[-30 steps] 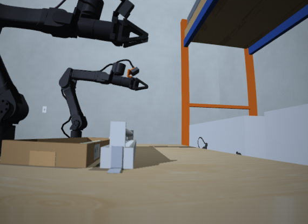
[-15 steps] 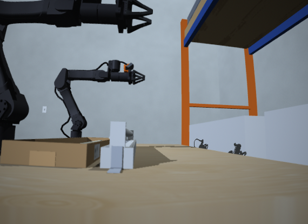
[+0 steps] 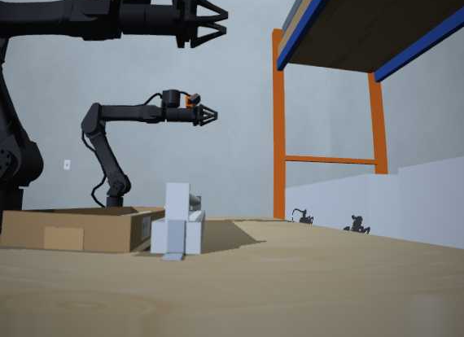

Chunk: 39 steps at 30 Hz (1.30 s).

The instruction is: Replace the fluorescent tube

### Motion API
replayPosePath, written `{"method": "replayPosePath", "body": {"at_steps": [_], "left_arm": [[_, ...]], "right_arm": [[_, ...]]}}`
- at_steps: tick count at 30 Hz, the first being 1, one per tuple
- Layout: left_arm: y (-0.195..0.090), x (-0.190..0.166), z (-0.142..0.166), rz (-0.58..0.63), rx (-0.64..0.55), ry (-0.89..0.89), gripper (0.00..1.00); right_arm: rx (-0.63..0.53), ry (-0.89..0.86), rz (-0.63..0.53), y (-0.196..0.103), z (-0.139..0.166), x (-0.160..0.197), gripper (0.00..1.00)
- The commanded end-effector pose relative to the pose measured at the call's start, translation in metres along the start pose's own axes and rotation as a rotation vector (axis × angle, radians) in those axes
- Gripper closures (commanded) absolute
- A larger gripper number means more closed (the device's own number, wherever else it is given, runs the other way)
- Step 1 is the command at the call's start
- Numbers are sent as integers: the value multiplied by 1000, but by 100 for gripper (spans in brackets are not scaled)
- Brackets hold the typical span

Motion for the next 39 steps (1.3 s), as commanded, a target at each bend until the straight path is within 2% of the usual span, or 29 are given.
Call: {"method": "replayPosePath", "body": {"at_steps": [1, 4, 5, 7, 8, 9, 12, 13, 16, 20, 24, 25, 26, 29, 33, 38, 39], "left_arm": [[1, 3, -6, -2, -11, 10, 51], [-4, 1, -8, -2, -32, 10, 51], [1, -3, 5, 14, 11, 10, 51], [-1, 0, -6, 6, -20, 10, 51], [9, -7, 1, 36, 27, 19, 51], [9, -8, 2, 39, 37, 30, 51], [11, -10, 7, 40, 64, 43, 51], [12, -11, 4, 45, 71, 55, 51], [21, -26, 16, 100, 151, 113, 51], [35, -52, 32, 205, 279, 226, 51], [46, -86, 47, 336, 402, 368, 51], [45, -77, 30, 285, 339, 334, 51], [50, -89, 43, 331, 378, 345, 51], [49, -92, 43, 345, 387, 362, 51], [54, -129, 68, 502, 516, 498, 51], [50, -173, 90, 685, 625, 693, 51], [56, -160, 70, 618, 576, 657, 51]], "right_arm": [[-11, 2, 0, -6, -4, 2, 51], [6, -2, -2, -5, 5, 2, 51], [15, -7, -2, -4, 9, 2, 51], [-14, -6, 9, -4, -4, 0, 51], [87, 26, 16, 9, 25, -1, 51], [65, 49, 9, 7, 13, 2, 51], [74, 76, 24, 7, 13, -3, 51], [67, 103, 24, 7, 4, -3, 51], [167, 212, 27, 12, 25, 3, 51], [297, 394, 97, 20, 51, 1, 51], [379, 542, 170, 24, 77, 0, 51], [355, 576, 166, 26, 54, 0, 51], [416, 575, 201, 29, 73, -4, 51], [441, 595, 202, 29, 78, 1, 51], [572, 762, 332, 30, 109, 2, 51], [640, 918, 481, 24, 140, 1, 51], [621, 961, 485, 33, 117, 0, 51]]}}
Point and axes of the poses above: on each arm, the point where the finger pads meet when closed, its own y axis out along the fingers, its own x axis across the jaws, z = x × y, the point moved 8 cm from there along -y, back along the fingers, and after that the axes turned 13 degrees about y, right-handed, at the moved point
